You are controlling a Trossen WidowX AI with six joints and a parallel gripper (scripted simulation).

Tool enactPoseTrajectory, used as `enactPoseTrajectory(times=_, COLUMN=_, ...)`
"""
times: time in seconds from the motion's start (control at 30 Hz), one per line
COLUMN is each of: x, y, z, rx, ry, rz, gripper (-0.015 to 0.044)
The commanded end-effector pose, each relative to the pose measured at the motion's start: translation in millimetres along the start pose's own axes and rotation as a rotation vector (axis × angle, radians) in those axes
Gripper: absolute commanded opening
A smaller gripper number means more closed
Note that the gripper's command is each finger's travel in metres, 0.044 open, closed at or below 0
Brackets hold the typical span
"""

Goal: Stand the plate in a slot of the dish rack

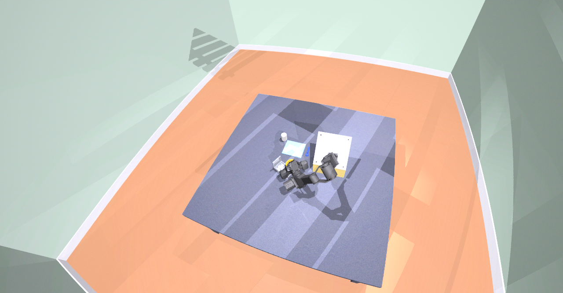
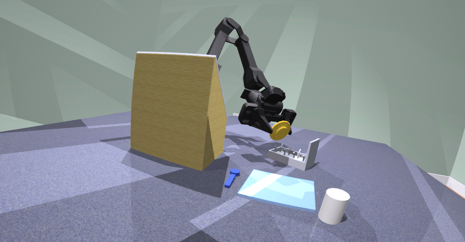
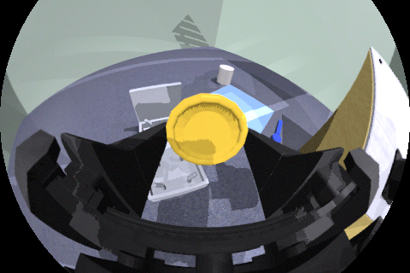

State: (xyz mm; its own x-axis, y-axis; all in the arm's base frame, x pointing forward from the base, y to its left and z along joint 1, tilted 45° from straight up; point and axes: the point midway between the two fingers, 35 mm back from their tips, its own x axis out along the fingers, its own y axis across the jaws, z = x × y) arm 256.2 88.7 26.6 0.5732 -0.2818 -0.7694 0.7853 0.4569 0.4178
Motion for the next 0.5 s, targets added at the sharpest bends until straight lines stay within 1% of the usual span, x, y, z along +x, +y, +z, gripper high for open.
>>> enactPoseTrajectory(times=0.0, x=-5.2, y=1.5, z=-2.4, rx=-0.020, ry=-0.065, rz=0.074, gripper=0.0000)
enactPoseTrajectory(times=0.47, x=-32.9, y=8.2, z=-10.4, rx=-0.045, ry=-0.237, rz=0.329, gripper=0.0000)
